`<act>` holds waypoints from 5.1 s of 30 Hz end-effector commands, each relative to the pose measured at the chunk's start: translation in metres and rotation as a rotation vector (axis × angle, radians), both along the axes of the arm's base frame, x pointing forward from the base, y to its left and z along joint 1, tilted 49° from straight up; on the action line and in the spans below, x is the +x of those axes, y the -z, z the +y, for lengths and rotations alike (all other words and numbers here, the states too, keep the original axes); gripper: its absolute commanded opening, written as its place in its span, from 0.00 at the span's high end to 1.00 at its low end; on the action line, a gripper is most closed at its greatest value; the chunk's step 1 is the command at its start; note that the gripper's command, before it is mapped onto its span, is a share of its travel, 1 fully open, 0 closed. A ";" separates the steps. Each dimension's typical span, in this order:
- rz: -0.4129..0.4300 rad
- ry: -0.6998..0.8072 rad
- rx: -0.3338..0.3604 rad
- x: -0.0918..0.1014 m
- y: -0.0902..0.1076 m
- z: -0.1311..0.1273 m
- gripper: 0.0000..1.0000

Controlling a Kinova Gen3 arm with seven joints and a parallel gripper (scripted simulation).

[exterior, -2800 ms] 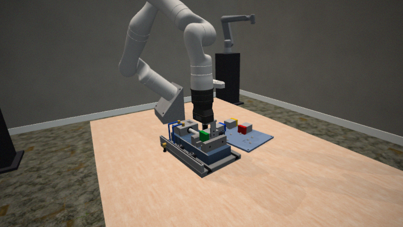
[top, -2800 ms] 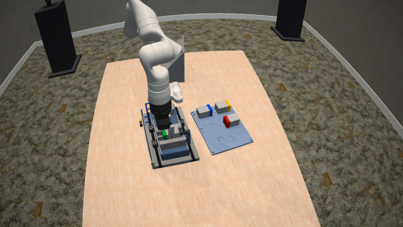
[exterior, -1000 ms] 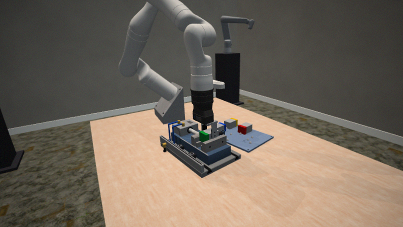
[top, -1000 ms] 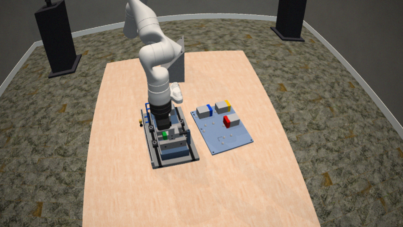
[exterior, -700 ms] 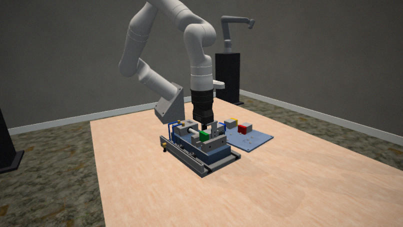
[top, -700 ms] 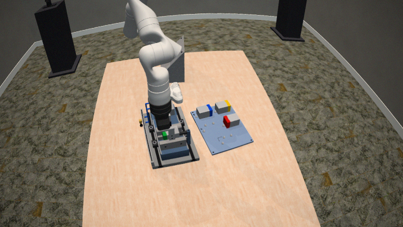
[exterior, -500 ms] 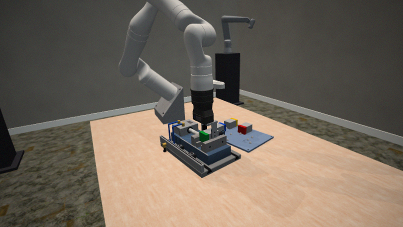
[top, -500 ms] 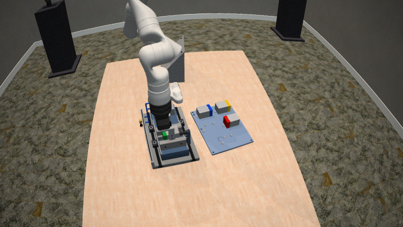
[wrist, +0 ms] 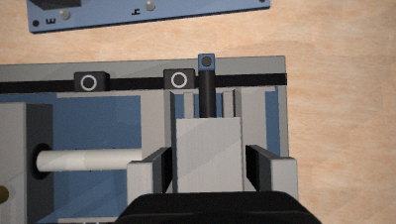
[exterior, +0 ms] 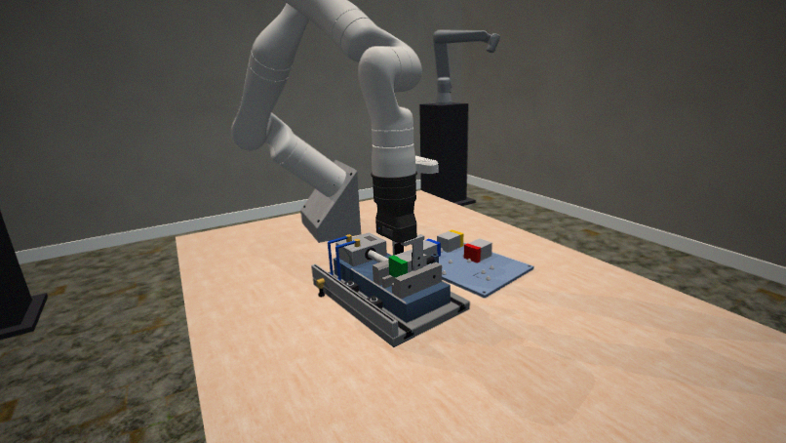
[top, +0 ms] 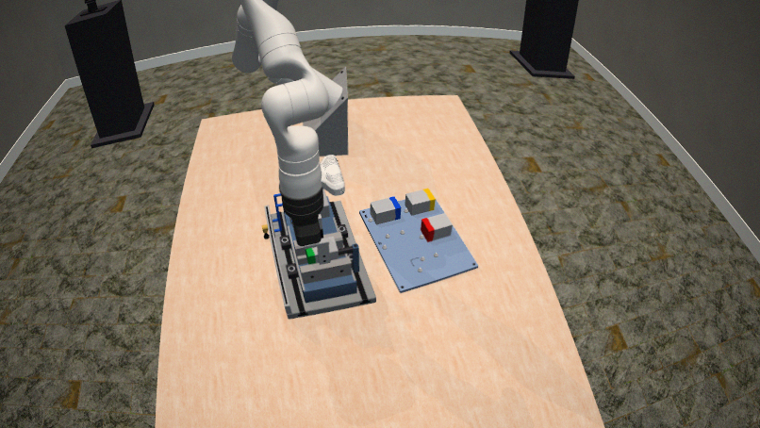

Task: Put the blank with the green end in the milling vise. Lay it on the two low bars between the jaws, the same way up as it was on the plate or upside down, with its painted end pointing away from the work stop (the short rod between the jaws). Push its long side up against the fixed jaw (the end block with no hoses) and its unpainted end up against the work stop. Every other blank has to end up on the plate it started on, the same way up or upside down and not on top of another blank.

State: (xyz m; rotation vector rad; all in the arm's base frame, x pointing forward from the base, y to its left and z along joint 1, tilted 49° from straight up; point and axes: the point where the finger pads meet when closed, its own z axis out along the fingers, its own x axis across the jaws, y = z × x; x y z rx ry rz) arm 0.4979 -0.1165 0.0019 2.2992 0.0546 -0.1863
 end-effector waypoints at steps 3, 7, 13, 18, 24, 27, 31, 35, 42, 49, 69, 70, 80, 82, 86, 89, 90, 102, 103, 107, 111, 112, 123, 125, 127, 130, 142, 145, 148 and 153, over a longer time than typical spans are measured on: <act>-0.001 -0.002 0.001 0.001 0.000 0.001 0.00; -0.001 -0.002 0.001 0.001 0.000 0.001 0.00; -0.001 -0.002 0.001 0.001 0.000 0.001 0.00; -0.001 -0.002 0.001 0.001 -0.001 0.002 0.00; -0.001 -0.001 0.001 0.001 -0.002 0.003 0.00; -0.001 -0.001 0.001 0.001 -0.002 0.003 0.00; -0.001 -0.001 0.000 0.001 -0.002 0.003 0.00; -0.001 -0.001 0.000 0.001 -0.003 0.004 0.00; -0.001 -0.001 0.001 0.001 -0.004 0.005 0.00; -0.001 -0.001 0.000 0.001 -0.004 0.005 0.00; -0.001 -0.001 0.000 0.002 -0.007 0.008 0.00; -0.001 -0.001 0.000 0.002 -0.007 0.008 0.00; -0.001 -0.001 0.001 0.002 -0.008 0.009 0.00; -0.001 -0.001 0.000 0.002 -0.008 0.009 0.00; -0.001 -0.001 0.000 0.002 -0.008 0.010 0.00; -0.001 -0.001 0.000 0.002 -0.009 0.010 0.00; -0.001 -0.001 0.000 0.002 -0.009 0.010 0.00; -0.001 -0.001 0.000 0.002 -0.010 0.011 0.00; -0.001 -0.001 0.000 0.002 -0.010 0.012 0.00; -0.001 -0.001 0.000 0.002 -0.011 0.012 0.00; -0.001 -0.001 0.001 0.002 -0.011 0.013 0.00; -0.001 -0.001 0.001 0.002 -0.011 0.013 0.00; -0.001 -0.001 0.000 0.003 -0.013 0.015 0.00; -0.001 -0.001 0.000 0.003 -0.013 0.015 0.00; -0.001 -0.001 0.001 0.003 -0.014 0.016 0.00; -0.001 -0.001 0.001 0.003 -0.014 0.016 0.00; -0.001 -0.001 0.000 0.003 -0.016 0.018 0.00; -0.001 -0.001 0.001 0.004 -0.016 0.019 0.00; -0.001 -0.001 0.001 0.004 -0.016 0.019 0.00; -0.001 -0.001 0.000 0.004 -0.016 0.019 0.00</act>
